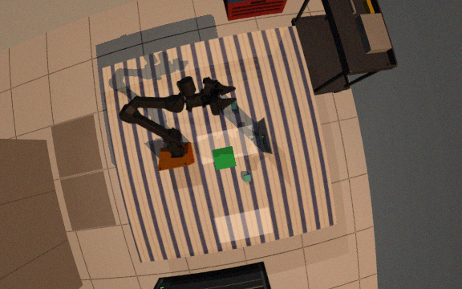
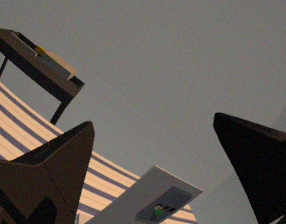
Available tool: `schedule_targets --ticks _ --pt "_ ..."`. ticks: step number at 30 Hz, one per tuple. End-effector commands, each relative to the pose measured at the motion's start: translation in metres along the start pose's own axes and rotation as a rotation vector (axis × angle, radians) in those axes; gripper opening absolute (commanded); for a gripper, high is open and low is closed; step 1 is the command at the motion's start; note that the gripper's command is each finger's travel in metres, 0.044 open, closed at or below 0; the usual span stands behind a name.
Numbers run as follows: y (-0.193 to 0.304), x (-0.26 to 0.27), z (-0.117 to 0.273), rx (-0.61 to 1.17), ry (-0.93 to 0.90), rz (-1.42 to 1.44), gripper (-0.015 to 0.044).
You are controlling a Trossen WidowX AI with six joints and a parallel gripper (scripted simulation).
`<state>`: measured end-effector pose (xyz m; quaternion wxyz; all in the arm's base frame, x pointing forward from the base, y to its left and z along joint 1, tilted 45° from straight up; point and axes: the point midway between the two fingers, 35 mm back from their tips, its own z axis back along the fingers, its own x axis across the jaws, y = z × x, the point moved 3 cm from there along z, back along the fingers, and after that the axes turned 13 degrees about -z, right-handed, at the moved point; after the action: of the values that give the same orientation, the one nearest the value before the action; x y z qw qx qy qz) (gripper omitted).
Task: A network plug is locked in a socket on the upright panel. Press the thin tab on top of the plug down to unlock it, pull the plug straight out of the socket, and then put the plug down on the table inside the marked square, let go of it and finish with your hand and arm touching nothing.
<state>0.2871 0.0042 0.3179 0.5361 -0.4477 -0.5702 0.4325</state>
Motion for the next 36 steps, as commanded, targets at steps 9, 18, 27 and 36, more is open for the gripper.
schedule_targets --ticks 9,18,27,36 --pt "0.039 -0.015 -0.02 0.03 0.012 0.118 0.0164" --pt "0.086 -0.033 -0.032 0.068 0.022 0.258 0.0156" --pt "0.132 -0.051 -0.031 0.108 0.026 0.396 0.0156" --pt "0.172 -0.066 -0.017 0.15 0.025 0.532 0.0156"
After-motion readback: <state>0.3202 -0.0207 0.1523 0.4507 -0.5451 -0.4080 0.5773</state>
